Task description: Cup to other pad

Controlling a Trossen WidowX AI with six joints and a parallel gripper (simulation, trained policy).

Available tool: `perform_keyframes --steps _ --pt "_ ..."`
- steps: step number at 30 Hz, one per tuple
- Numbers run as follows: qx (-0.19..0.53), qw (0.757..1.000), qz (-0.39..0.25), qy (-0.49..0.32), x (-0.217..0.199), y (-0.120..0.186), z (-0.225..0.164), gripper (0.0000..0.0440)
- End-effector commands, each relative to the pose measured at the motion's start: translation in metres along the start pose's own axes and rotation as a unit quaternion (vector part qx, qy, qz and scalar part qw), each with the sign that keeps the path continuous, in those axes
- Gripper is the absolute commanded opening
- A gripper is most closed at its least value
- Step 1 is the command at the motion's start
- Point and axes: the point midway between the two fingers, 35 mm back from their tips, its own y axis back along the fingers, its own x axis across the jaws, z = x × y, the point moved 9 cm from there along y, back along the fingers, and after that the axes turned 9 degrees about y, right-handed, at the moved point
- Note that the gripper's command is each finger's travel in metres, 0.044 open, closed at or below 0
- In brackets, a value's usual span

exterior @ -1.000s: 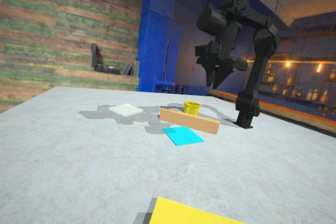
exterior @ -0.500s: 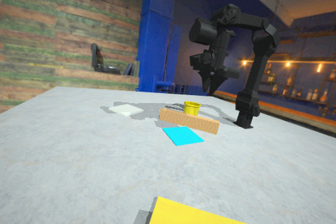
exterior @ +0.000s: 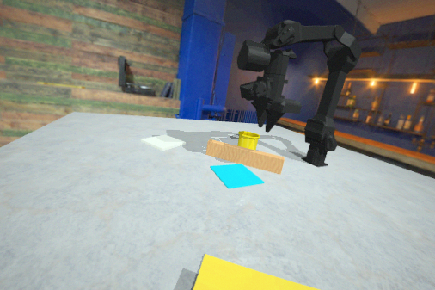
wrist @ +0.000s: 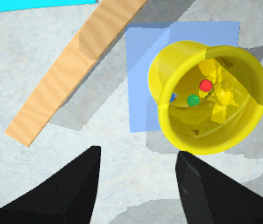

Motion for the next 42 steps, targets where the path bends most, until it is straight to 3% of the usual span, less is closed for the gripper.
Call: perform_keyframes --steps 1,27,37,42 --pt "0.004 1.0 -0.003 0.006 -0.004 -0.008 0.0 0.0174" --pt "0.013 0.996 0.005 0.092 -0.018 -0.076 0.004 0.0192" --pt "-0.001 0.989 -0.003 0.148 -0.021 -0.082 0.01 0.0006" --pt "-0.019 0.987 -0.007 0.161 -0.023 -0.072 0.015 0.0023"
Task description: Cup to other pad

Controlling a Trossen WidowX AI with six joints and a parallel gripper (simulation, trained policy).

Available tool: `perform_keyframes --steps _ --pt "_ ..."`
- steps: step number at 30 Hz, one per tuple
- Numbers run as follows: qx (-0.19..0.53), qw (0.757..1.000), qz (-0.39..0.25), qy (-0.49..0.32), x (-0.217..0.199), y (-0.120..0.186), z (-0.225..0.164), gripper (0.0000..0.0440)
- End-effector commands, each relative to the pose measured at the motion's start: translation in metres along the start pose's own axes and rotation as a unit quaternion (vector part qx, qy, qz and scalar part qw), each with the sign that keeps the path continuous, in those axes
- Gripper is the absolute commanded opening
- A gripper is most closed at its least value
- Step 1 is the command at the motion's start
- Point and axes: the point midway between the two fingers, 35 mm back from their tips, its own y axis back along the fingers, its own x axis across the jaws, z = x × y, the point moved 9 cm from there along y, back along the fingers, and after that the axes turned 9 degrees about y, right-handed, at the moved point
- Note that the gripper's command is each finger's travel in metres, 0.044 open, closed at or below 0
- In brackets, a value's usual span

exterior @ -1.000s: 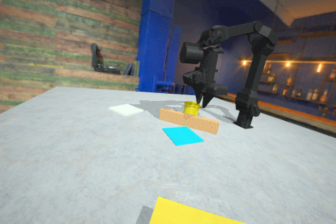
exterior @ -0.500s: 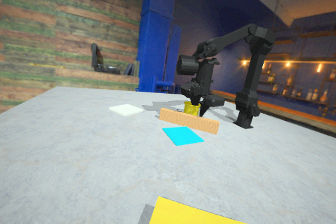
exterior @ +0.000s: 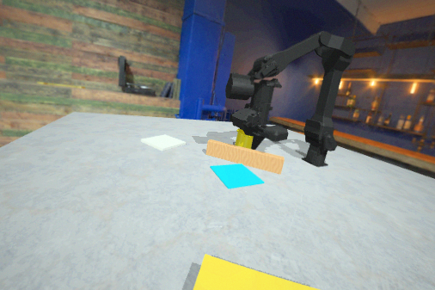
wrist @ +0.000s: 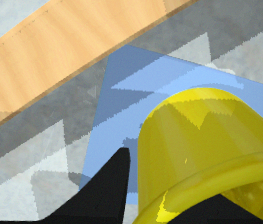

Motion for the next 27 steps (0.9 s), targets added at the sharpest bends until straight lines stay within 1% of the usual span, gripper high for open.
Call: perform_keyframes --steps 1,12,27 --pt "-0.014 1.0 -0.004 0.01 -0.003 0.008 0.004 0.0025" --pt "-0.04 0.999 -0.011 0.022 -0.003 0.032 0.021 0.004" --pt "-0.082 0.996 -0.025 0.04 0.013 0.054 0.056 0.0032"
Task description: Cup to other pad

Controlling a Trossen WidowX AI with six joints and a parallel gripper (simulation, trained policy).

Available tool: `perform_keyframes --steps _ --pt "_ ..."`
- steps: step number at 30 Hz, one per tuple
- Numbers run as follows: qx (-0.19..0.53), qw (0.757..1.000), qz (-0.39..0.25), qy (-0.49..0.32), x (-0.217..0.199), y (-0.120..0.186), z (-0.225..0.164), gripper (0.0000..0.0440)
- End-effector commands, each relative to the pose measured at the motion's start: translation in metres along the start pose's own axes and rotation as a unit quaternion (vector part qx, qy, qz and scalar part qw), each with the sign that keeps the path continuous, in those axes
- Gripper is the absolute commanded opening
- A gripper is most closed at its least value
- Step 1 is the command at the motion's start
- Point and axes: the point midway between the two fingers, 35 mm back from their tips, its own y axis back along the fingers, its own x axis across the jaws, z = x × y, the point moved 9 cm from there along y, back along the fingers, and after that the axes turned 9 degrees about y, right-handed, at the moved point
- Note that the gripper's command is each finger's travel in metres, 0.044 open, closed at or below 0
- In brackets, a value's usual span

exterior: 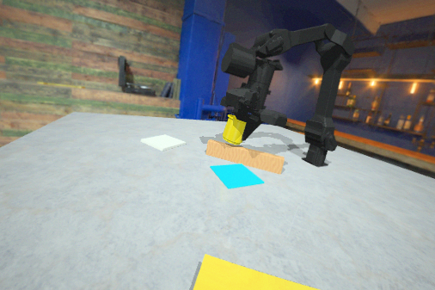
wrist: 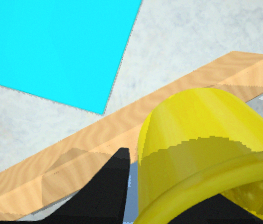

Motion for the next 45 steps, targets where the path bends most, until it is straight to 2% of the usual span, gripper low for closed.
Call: perform_keyframes --steps 1,24,34,39,45 --pt "-0.013 1.0 -0.002 0.002 0.004 0.003 0.01 0.0031" --pt "-0.045 0.998 -0.007 0.033 0.058 -0.015 0.053 0.0021" --pt "-0.038 0.999 -0.011 0.031 0.067 -0.04 0.048 0.0071" --pt "-0.055 0.998 -0.011 0.024 0.065 -0.037 0.048 0.014" --pt "-0.083 0.996 -0.008 0.021 0.063 -0.025 0.048 0.0138"
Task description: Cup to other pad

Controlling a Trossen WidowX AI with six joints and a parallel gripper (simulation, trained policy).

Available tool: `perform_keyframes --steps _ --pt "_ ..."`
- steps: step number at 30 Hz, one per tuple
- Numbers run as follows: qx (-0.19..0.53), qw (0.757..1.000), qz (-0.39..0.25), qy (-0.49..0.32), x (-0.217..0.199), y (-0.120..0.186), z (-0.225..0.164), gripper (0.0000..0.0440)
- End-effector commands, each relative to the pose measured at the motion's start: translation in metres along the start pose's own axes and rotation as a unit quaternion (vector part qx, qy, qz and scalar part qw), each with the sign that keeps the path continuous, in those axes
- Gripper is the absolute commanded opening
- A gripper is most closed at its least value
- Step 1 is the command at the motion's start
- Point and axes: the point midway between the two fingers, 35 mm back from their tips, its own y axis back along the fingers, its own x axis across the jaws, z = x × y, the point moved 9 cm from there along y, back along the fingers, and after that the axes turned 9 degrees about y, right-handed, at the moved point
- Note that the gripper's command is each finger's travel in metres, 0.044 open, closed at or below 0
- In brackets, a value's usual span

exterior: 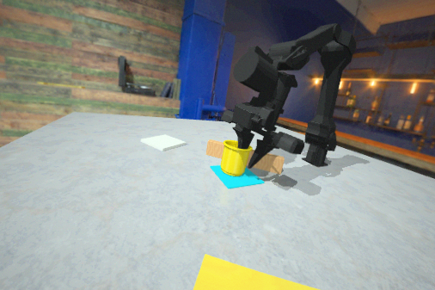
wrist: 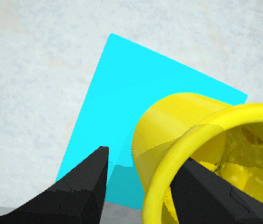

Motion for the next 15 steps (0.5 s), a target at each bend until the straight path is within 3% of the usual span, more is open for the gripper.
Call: perform_keyframes --steps 1,15 --pt "-0.016 1.0 0.001 -0.002 -0.001 0.007 0.0 0.0138" --pt "-0.047 0.999 0.011 -0.012 -0.003 0.036 -0.013 0.0175"
